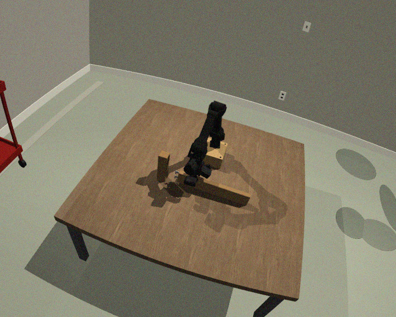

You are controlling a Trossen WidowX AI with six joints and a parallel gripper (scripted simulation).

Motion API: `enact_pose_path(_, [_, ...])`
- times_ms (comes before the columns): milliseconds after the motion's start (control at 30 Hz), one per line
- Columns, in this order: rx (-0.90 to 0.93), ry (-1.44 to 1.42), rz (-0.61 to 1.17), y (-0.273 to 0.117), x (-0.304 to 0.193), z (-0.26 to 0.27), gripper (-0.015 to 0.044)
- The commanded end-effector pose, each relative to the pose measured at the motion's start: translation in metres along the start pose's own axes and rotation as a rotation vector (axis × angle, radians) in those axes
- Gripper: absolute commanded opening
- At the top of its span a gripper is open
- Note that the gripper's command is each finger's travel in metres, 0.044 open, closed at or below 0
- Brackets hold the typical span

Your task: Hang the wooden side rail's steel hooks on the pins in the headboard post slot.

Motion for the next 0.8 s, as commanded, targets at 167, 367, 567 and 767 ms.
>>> enact_pose_path(167, [-0.022, -0.005, 0.001, -0.0084, -0.0004, -0.0026, 0.0000])
enact_pose_path(367, [-0.022, -0.005, 0.001, -0.0094, -0.0004, -0.0026, 0.0000])
enact_pose_path(567, [-0.022, -0.005, 0.001, -0.0104, -0.0004, -0.0026, 0.0000])
enact_pose_path(767, [-0.022, -0.005, 0.001, -0.0114, -0.0004, -0.0025, 0.0000])
Point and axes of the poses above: the point midway between the two fingers, 35 mm back from their tips, its own y axis out along the fingers, its own z axis across the jaws, x = y × z, the point moved 8 cm from there along -y, back along the fingers, and after that the axes turned 10 degrees about -y, right-handed, at the moved point
